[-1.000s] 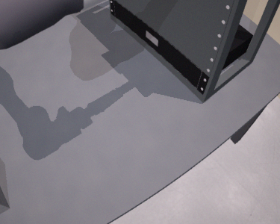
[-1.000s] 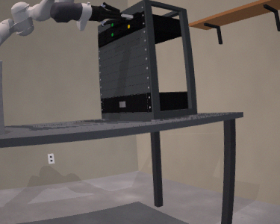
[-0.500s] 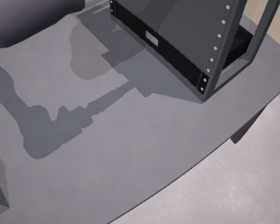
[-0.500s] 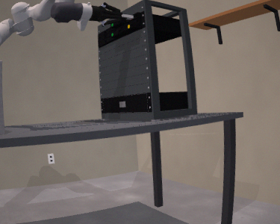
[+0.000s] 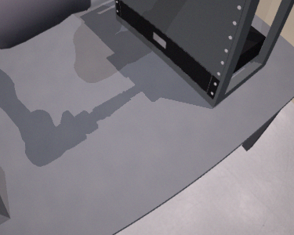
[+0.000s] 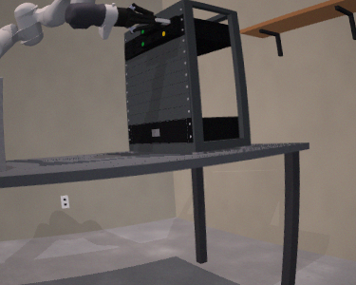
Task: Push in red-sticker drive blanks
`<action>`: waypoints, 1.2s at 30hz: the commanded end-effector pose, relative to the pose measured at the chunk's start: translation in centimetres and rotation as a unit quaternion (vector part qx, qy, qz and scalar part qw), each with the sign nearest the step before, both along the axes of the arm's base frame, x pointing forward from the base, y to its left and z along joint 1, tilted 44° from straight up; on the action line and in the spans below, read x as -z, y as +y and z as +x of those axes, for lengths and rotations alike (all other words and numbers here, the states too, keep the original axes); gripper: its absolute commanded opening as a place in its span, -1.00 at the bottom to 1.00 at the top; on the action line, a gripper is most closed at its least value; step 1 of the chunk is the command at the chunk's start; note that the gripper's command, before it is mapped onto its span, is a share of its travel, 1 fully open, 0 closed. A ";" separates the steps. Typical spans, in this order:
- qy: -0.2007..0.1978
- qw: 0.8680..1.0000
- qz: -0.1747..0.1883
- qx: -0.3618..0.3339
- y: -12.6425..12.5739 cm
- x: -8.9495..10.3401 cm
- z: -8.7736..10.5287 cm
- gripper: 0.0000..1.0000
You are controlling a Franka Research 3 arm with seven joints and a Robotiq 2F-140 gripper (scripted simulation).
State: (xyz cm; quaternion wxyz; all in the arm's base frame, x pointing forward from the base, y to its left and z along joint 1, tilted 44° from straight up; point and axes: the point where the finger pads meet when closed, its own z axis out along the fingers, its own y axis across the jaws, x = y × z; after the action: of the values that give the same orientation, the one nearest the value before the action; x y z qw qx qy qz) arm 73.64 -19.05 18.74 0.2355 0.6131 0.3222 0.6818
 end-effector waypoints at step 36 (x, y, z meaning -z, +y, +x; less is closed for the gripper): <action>0.002 1.000 0.004 0.000 0.3 0.0 0.5 -1.00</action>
State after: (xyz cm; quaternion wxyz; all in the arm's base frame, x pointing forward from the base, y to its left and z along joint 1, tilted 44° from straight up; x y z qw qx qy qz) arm 73.92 -19.01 18.75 0.2356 0.6137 0.3221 0.6812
